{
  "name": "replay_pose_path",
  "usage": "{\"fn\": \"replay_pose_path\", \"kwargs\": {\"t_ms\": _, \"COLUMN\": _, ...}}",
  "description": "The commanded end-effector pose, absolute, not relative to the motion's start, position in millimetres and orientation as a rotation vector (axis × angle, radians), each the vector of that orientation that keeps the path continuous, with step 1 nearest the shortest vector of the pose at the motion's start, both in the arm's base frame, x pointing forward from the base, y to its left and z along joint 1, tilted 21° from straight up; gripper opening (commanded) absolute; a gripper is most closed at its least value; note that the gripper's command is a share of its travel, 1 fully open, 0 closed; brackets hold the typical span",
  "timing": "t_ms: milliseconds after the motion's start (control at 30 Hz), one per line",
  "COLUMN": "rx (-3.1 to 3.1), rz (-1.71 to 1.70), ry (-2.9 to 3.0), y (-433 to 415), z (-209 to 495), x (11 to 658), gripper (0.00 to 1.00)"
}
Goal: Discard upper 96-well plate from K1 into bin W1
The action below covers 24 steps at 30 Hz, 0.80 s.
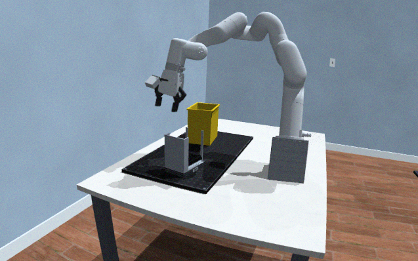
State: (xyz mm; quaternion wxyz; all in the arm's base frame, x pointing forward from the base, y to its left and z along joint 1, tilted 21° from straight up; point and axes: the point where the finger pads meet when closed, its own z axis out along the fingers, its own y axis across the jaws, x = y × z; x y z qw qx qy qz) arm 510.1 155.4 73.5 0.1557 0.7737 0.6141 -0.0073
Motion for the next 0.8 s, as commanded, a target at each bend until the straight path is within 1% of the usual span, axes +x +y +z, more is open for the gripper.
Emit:
{"fn": "replay_pose_path", "kwargs": {"t_ms": 0, "rx": 2.224, "rz": -0.067, "ry": 1.753, "y": 167, "z": 74, "x": 497, "gripper": 1.0}}
{"fn": "replay_pose_path", "kwargs": {"t_ms": 33, "rx": 2.23, "rz": -0.108, "ry": 1.751, "y": 170, "z": 74, "x": 493, "gripper": 1.0}}
{"fn": "replay_pose_path", "kwargs": {"t_ms": 267, "rx": 2.23, "rz": -0.108, "ry": 1.751, "y": 187, "z": 72, "x": 469, "gripper": 1.0}}
{"fn": "replay_pose_path", "kwargs": {"t_ms": 333, "rx": 2.233, "rz": -0.199, "ry": 1.743, "y": 192, "z": 71, "x": 461, "gripper": 1.0}}
{"fn": "replay_pose_path", "kwargs": {"t_ms": 633, "rx": 2.233, "rz": -0.199, "ry": 1.743, "y": 207, "z": 70, "x": 435, "gripper": 1.0}}
{"fn": "replay_pose_path", "kwargs": {"t_ms": 700, "rx": 2.226, "rz": -0.29, "ry": 1.731, "y": 212, "z": 70, "x": 426, "gripper": 1.0}}
{"fn": "replay_pose_path", "kwargs": {"t_ms": 767, "rx": 2.226, "rz": -0.29, "ry": 1.731, "y": 216, "z": 70, "x": 417, "gripper": 1.0}}
